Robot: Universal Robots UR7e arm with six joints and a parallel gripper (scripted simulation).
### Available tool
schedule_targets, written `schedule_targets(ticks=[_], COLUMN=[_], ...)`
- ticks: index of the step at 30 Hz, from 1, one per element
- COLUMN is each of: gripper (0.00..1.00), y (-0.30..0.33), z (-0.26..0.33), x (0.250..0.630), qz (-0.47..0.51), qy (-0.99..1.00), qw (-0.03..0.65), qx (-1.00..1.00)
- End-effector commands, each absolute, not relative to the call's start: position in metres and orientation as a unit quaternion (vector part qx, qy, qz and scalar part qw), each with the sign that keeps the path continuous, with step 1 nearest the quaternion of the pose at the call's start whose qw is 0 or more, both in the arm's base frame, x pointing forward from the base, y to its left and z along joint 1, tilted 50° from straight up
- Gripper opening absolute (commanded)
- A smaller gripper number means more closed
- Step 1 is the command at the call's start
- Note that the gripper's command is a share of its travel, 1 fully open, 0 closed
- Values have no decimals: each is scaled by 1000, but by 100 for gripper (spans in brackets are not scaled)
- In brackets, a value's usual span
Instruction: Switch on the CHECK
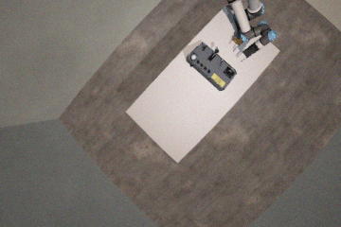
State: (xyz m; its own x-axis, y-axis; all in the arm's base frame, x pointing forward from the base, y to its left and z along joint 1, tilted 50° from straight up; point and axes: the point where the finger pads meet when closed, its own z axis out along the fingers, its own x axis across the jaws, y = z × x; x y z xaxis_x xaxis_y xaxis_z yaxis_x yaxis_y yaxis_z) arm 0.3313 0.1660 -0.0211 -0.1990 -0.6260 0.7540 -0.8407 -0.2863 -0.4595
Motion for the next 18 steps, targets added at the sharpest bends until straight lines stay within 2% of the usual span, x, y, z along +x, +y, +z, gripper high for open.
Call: schedule_targets(ticks=[1,18], gripper=[100,100], y=[160,157], z=[-18,-17], x=[322,316], qz=[505,506], qy=[-577,-572], qw=[112,116], qx=[631,635])
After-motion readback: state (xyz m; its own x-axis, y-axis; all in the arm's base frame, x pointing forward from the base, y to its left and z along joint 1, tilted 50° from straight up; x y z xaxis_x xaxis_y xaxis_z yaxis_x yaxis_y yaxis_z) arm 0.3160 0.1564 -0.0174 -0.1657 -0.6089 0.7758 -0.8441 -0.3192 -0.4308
